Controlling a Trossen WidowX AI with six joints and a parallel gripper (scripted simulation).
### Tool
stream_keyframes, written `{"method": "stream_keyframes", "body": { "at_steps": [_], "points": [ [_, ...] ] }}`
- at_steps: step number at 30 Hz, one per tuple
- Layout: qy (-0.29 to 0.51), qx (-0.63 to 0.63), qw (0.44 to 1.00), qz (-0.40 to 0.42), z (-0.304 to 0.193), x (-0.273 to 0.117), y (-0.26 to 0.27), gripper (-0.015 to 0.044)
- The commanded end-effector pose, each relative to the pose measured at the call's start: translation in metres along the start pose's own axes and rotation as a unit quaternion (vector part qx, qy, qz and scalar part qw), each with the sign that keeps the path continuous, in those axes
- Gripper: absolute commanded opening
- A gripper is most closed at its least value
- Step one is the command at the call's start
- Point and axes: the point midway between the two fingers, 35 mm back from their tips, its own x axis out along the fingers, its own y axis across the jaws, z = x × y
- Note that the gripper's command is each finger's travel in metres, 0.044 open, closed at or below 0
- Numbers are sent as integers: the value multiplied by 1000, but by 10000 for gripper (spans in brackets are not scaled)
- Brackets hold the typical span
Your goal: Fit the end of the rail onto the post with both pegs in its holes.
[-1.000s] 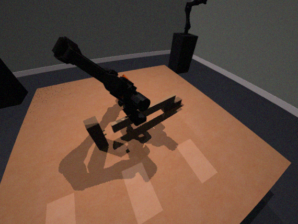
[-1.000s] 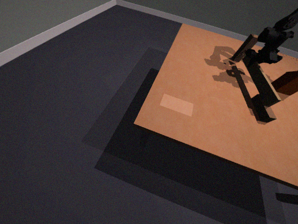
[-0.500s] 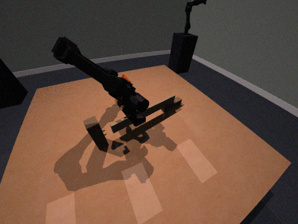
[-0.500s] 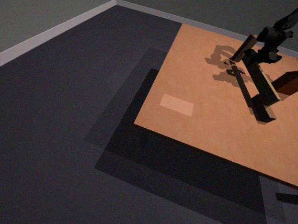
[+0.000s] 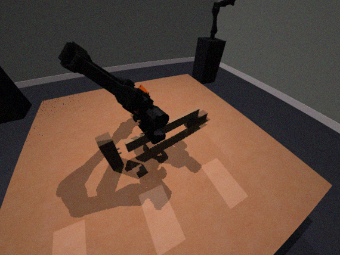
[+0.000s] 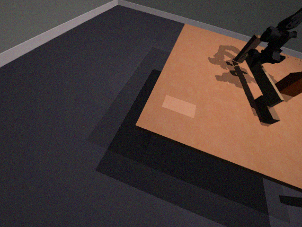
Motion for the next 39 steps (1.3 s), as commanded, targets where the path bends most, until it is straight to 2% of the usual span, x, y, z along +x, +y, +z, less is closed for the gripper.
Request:
{"method": "stream_keyframes", "body": {
  "at_steps": [1, 39],
  "points": [
    [0, -1, 1000, -1, -2, -1, -1, 0],
    [0, -1, 1000, -1, -14, -1, -1, 0]
  ]
}}
